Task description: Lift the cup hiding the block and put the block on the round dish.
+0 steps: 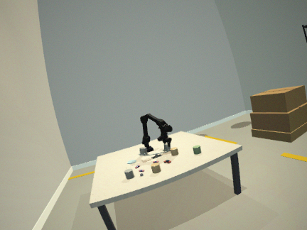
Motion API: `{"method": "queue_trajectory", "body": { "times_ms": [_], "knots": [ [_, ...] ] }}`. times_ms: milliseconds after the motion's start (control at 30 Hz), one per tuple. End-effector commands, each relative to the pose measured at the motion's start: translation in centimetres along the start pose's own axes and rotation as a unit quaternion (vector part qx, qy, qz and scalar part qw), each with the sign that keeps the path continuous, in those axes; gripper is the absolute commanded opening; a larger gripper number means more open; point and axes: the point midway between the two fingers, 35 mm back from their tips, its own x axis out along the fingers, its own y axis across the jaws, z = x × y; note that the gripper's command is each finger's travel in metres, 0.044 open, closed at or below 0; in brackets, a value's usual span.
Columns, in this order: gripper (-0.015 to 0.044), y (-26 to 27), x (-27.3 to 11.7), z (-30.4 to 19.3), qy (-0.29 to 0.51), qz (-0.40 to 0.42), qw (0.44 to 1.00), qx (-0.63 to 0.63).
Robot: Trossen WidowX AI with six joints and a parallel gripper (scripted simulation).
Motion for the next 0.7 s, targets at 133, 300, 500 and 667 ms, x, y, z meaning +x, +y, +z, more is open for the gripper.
{"method": "queue_trajectory", "body": {
  "times_ms": [133,300,500,667],
  "knots": [
    [0.044,-0.1,1.5,0.1,-0.003,-0.002,1.0,0.001],
    [0.044,-0.2,2.0,0.2,-0.003,-0.002,1.0,0.001],
    [0.0341,-0.2,2.0,0.2,-0.003,-0.002,1.0,0.001],
    [0.0308,-0.2,2.0,0.2,-0.003,-0.002,1.0,0.001]
  ]
}}
